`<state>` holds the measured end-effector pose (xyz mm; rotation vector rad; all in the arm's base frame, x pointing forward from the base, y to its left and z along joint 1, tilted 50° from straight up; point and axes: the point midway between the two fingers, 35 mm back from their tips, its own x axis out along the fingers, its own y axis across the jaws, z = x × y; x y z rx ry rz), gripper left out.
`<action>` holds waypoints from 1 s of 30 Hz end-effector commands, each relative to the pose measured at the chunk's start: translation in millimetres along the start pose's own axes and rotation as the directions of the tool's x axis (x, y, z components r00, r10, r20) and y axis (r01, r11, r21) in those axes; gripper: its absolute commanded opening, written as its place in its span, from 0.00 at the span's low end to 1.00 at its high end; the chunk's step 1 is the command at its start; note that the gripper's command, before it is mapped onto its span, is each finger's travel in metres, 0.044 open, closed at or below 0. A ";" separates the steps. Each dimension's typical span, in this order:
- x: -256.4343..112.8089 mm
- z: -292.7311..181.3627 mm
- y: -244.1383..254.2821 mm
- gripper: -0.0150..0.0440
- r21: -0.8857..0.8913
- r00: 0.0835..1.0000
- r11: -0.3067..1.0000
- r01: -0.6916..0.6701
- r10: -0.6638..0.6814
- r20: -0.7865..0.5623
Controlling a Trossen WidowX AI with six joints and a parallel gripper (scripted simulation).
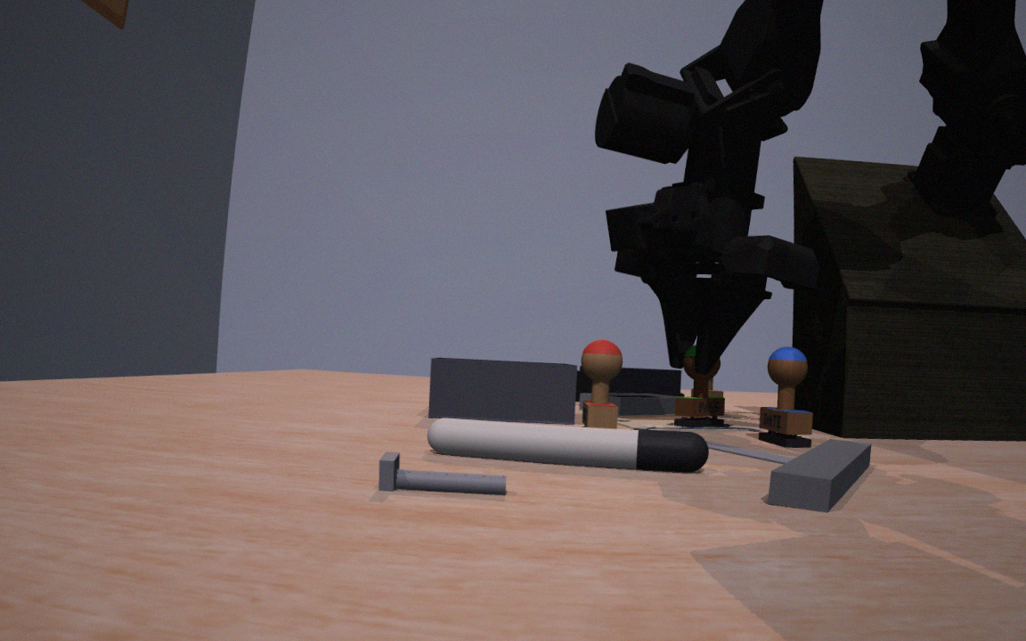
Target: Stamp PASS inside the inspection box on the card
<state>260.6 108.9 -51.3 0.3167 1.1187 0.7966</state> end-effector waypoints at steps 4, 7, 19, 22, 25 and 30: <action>-2.3 0.1 -0.5 0.25 0.000 1.000 1.000 0.002 -0.002 -0.002; -3.7 0.3 -0.6 0.25 0.000 1.000 1.000 0.002 -0.002 -0.002; -10.1 1.1 -1.7 0.25 0.000 1.000 1.000 0.003 -0.003 -0.002; -14.5 1.9 -2.9 0.25 -0.001 1.000 1.000 0.005 -0.005 -0.003; -18.9 2.6 -3.9 0.25 -0.001 1.000 1.000 0.006 -0.006 -0.004; -26.4 3.7 -5.5 0.25 -0.001 1.000 1.000 0.007 -0.007 -0.005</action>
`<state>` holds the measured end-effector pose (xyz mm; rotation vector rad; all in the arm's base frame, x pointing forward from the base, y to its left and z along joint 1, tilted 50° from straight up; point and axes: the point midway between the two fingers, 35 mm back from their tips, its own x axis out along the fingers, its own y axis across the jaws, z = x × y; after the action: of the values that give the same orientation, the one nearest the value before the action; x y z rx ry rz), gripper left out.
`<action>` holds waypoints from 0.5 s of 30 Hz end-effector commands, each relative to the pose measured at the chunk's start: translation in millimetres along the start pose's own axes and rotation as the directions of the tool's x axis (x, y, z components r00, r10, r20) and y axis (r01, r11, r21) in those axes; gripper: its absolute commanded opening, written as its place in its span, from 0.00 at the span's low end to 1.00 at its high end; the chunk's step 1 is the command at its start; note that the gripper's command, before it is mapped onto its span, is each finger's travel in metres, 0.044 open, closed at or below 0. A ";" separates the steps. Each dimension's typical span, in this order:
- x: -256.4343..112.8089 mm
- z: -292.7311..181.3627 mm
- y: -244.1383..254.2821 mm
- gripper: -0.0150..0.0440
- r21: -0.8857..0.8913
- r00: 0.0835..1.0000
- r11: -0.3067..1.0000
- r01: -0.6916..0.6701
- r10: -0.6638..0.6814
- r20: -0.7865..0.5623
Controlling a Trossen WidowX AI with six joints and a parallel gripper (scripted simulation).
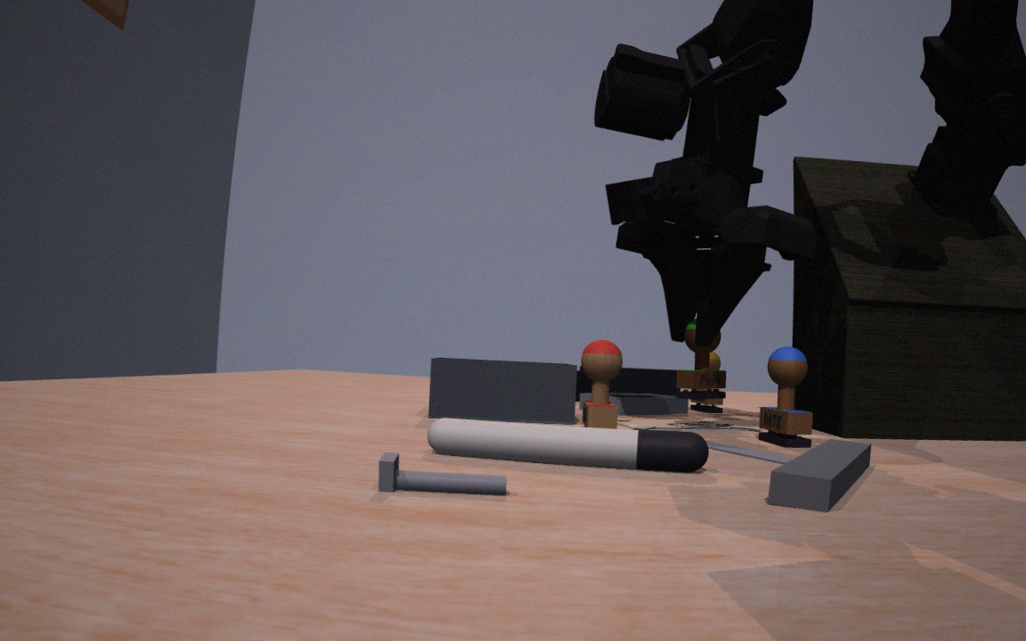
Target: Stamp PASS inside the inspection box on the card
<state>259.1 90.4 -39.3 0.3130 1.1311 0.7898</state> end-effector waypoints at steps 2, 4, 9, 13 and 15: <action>-8.0 3.0 -1.1 0.25 -0.007 1.000 1.000 0.000 0.000 0.005; -11.1 3.4 -1.6 0.25 -0.007 1.000 1.000 0.000 0.000 0.005; -18.9 4.1 -2.6 0.25 -0.007 1.000 1.000 0.001 -0.001 0.005; -25.3 4.6 -3.1 0.25 -0.007 1.000 1.000 0.000 0.000 0.005; -28.6 4.8 -3.3 0.25 -0.007 1.000 1.000 0.000 0.000 0.005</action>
<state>257.9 72.3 -24.3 0.3118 1.1320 0.7893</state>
